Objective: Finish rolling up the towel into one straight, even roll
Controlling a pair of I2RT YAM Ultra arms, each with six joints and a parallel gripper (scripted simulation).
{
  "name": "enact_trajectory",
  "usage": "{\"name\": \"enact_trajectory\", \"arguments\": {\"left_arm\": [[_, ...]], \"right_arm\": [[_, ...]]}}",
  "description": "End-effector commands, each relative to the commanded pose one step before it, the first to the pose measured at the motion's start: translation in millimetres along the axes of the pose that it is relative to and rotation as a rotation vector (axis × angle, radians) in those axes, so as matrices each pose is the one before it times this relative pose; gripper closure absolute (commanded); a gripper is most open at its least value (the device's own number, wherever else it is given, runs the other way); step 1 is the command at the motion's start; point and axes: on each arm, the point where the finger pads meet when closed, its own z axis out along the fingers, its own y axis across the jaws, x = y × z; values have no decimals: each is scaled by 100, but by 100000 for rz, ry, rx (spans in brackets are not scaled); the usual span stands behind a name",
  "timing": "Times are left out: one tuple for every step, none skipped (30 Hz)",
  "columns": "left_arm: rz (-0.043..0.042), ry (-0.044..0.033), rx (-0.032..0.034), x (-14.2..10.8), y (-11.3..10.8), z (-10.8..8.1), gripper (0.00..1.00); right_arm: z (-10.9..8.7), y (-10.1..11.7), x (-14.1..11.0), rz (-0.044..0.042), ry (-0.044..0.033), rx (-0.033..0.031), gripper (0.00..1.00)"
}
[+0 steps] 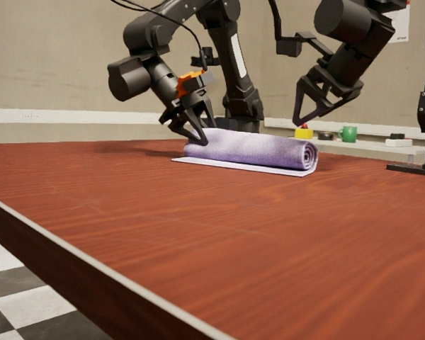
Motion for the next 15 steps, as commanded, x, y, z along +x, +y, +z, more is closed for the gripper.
{"name": "enact_trajectory", "arguments": {"left_arm": [[9977, -1749, -26772, -902, 1730, 658, 6], [2469, -111, -3324, -145, -181, 56, 6], [0, 0, 0, 0, 0, 0, 6], [0, 0, 0, 0, 0, 0, 6], [3438, -223, -6553, -139, -167, 47, 5], [2104, -106, -2956, -133, -151, 33, 5], [1895, -95, -2662, -123, -135, 26, 4], [1664, -84, -2337, -110, -117, 20, 4], [1410, -71, -1982, -95, -98, 15, 4], [1135, -57, -1595, -77, -78, 10, 3], [838, -42, -1178, -58, -57, 7, 3], [519, -26, -729, -36, -35, 4, 3], [178, -9, -250, -12, -12, 1, 2], [119, -57, 100, -4, 9, -16, 2], [320, -152, 269, -11, 24, -44, 2]], "right_arm": [[814, 2149, 1032, 14154, 5902, -18929, 64], [-16, 14, -11, 1389, 169, -1752, 64], [0, 0, 0, 0, 0, 0, 64], [0, 0, 0, 0, 0, 0, 64], [-15, 13, -10, 1309, 160, -1650, 64], [-14, 13, -9, 1223, 149, -1542, 64], [0, 0, 0, 0, 0, 0, 64], [0, 0, 0, 0, 0, 0, 64], [0, 0, 0, 0, 0, 0, 64], [0, 0, 0, 0, 0, 0, 64], [0, 0, 0, 0, 0, 0, 64], [0, 0, 0, 0, 0, 0, 64], [0, 0, 0, 0, 0, 0, 64], [24, -24, 17, 0, 0, 0, 64], [64, -63, 45, 0, 0, 0, 64]]}}
